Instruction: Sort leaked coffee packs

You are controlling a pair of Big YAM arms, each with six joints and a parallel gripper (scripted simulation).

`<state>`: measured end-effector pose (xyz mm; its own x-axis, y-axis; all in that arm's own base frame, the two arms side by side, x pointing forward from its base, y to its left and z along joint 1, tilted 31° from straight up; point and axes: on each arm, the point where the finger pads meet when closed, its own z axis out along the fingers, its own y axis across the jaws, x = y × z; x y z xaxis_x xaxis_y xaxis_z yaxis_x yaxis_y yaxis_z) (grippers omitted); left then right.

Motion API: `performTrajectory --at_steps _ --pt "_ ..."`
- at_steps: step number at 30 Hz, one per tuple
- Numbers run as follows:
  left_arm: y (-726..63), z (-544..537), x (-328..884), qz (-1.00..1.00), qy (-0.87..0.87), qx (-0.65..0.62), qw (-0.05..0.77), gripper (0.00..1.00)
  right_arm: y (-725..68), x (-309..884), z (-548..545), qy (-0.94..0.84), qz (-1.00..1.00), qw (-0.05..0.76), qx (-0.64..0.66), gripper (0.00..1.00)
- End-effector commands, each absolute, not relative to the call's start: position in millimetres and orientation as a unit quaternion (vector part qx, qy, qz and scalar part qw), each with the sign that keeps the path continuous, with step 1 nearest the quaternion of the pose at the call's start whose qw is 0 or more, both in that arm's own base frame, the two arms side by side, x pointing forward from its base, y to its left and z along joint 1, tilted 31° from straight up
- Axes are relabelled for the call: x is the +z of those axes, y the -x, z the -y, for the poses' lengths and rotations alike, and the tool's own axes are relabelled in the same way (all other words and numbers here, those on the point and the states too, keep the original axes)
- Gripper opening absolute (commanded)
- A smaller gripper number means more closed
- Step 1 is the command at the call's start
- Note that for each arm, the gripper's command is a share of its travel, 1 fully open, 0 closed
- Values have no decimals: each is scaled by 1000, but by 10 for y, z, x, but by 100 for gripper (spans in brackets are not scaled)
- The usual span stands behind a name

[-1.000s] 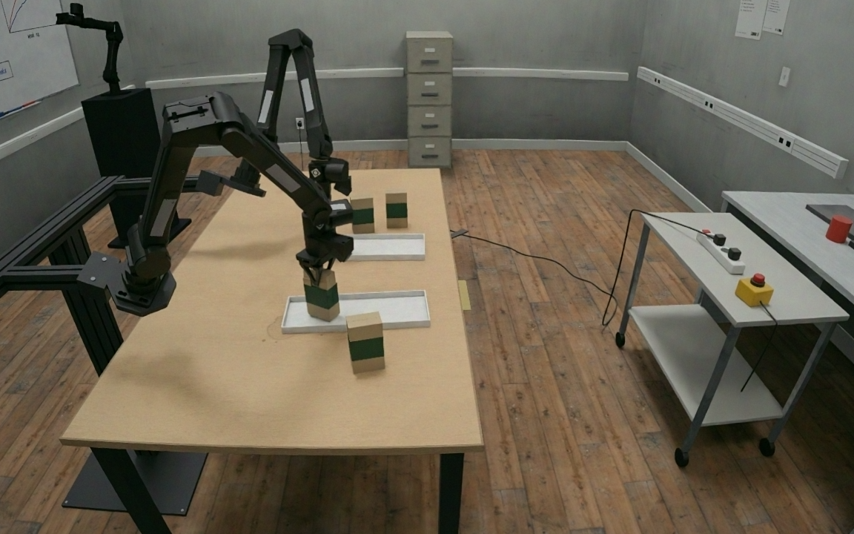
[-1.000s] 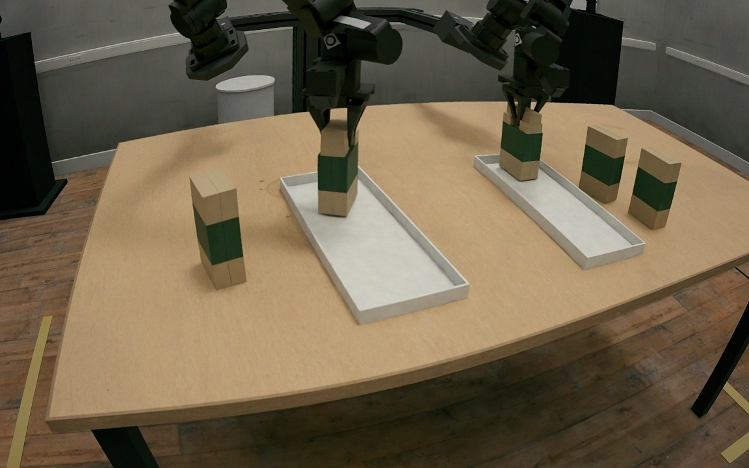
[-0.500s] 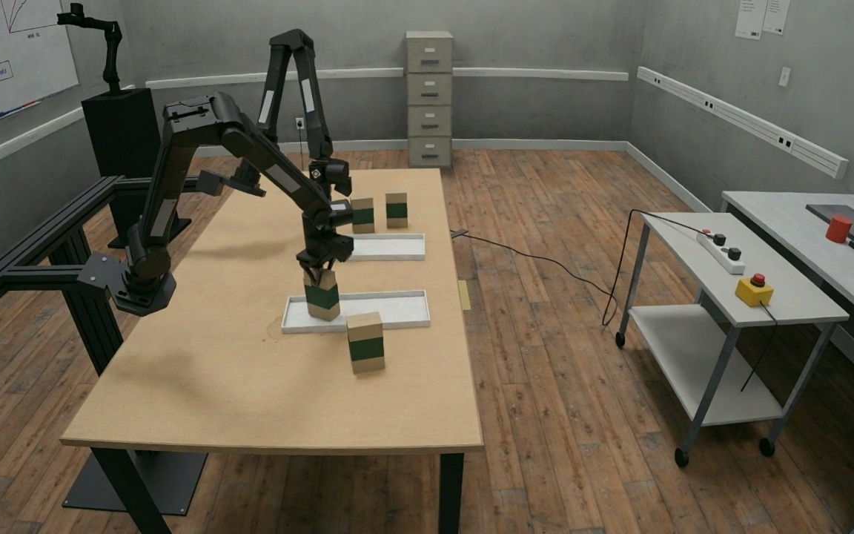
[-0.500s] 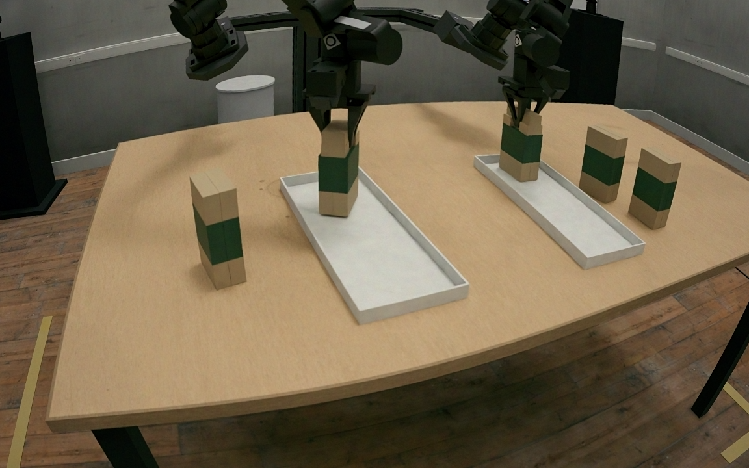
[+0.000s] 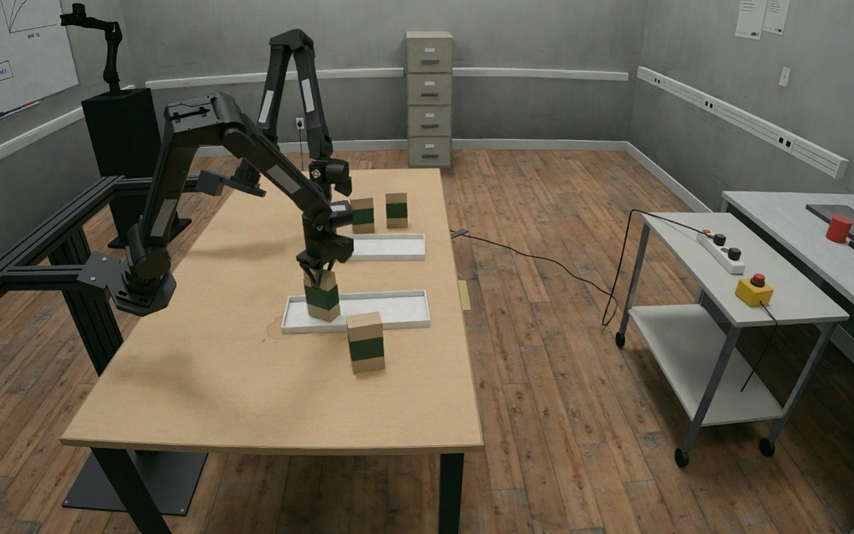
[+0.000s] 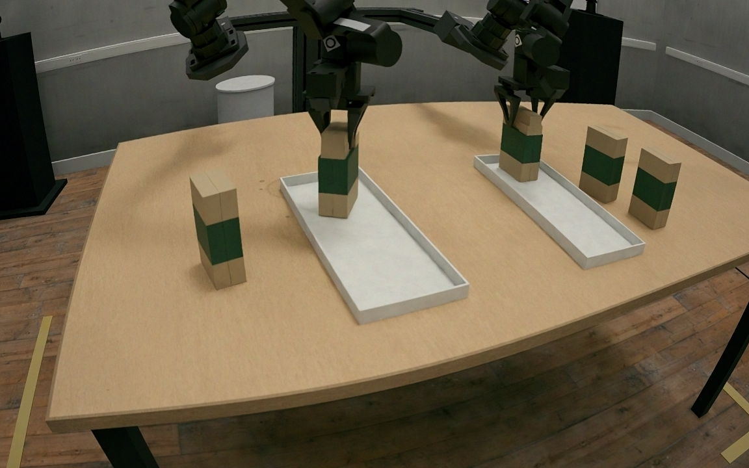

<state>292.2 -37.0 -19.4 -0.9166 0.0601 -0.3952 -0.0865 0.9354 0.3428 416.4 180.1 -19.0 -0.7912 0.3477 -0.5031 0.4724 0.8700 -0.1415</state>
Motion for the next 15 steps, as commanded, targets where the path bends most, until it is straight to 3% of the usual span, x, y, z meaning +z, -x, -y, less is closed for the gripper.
performTrajectory --at_steps 1,10,11,15 --pt "-2965 380 -176 -962 9 177 209 76 -4213 -207 -1797 -219 -937 239 -128 22" --pt "-2965 380 -176 -962 9 177 209 76 -4231 -144 -1854 -219 -937 244 -123 22" --pt "-2965 380 -176 -962 9 177 209 76 -4231 -144 -1854 -219 -937 244 -123 76" --pt "-2965 380 -176 -962 9 177 209 76 -4231 -144 -1854 -219 -937 244 -123 76"
